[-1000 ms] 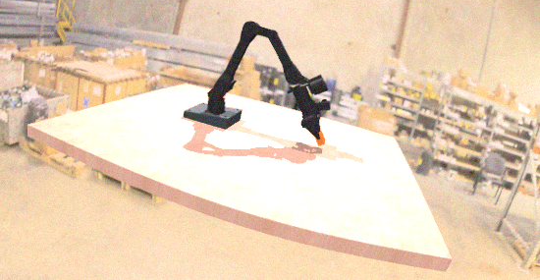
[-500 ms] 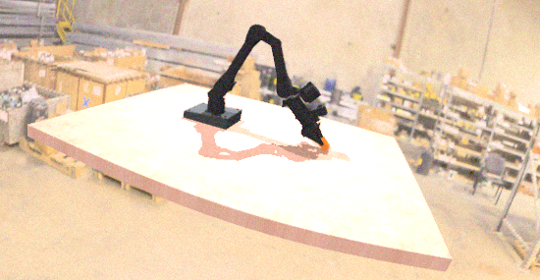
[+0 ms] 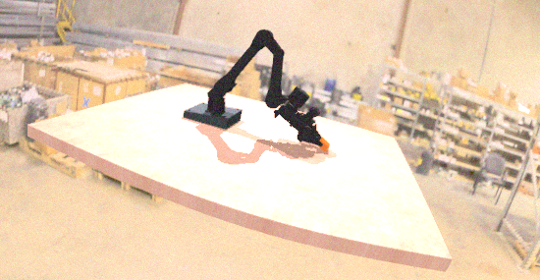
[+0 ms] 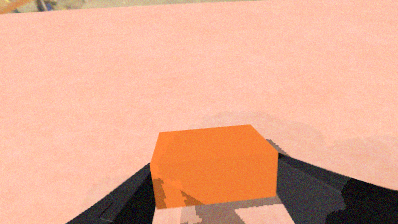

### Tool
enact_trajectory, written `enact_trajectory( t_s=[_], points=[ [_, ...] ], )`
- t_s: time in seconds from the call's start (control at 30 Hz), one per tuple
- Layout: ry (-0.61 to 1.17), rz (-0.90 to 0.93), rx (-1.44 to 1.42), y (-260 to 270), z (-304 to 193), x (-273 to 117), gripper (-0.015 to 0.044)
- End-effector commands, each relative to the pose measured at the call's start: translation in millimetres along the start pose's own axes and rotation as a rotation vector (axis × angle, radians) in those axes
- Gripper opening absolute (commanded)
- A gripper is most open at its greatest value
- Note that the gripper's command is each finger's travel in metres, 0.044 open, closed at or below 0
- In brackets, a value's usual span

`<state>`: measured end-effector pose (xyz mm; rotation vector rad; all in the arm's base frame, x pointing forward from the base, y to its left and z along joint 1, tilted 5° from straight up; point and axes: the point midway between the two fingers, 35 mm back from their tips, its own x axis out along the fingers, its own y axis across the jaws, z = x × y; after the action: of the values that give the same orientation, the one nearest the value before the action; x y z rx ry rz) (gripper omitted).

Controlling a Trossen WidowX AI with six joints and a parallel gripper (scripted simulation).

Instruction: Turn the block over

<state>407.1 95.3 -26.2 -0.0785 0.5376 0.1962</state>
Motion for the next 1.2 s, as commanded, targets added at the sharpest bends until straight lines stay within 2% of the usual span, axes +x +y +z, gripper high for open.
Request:
enact_trajectory(
  t_s=[0.0, 0.3, 0.77, 1.17],
  points=[
    [-0.032, -0.002, -0.001, 0.0, -7.6, -5.2, 0.0000],
    [-0.117, -0.002, 0.002, 0.1, -5.6, -14.4, 0.0000],
    [-0.120, -0.002, 0.002, 0.1, -5.2, -14.7, 0.0000],
    [-0.120, -0.002, 0.002, 0.1, -5.2, -14.7, 0.0315]
  ],
)
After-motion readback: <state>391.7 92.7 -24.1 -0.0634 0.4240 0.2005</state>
